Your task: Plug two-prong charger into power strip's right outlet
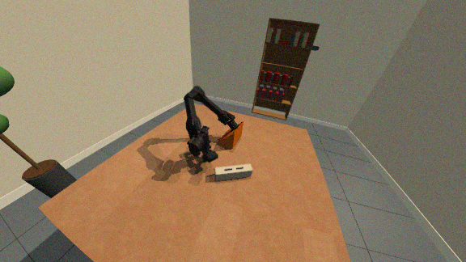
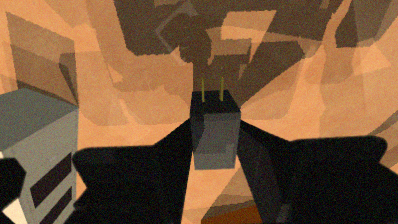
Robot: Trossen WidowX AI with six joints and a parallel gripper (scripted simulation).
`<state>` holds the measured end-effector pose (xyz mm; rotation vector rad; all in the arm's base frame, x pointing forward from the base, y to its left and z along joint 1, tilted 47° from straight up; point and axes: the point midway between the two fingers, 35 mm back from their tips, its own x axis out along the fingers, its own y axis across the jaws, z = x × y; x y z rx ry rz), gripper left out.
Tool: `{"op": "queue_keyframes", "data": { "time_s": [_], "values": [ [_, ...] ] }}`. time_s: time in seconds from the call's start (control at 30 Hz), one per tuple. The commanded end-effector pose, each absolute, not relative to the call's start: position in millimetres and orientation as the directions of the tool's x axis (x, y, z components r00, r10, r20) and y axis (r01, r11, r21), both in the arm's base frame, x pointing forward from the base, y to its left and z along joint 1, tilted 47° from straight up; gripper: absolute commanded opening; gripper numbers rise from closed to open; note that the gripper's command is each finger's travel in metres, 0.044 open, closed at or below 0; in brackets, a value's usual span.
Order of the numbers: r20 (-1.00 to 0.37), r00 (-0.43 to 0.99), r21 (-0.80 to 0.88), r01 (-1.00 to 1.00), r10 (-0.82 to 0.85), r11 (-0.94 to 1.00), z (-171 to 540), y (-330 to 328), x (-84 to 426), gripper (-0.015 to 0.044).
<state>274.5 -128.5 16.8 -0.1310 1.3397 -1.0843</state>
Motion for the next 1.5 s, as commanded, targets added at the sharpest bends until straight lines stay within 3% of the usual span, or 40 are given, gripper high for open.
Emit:
{"op": "queue_keyframes", "data": {
  "time_s": [0.0, 0.1, 0.7, 1.47],
  "values": [
    [-0.71, -0.149, -0.636, 0.554, -0.688, 0.537, 17.2, -128.6, 274.8, 0.0065],
    [-0.711, -0.149, -0.636, 0.553, -0.687, 0.538, 20.0, -125.2, 275.6, 0.0],
    [-0.709, -0.154, -0.647, 0.53, -0.688, 0.548, 49.4, -83.4, 276.9, 0.0],
    [-0.692, -0.158, -0.722, 0.121, -0.705, 0.681, 3.5, -64.9, 264.6, 0.0]
  ]
}}
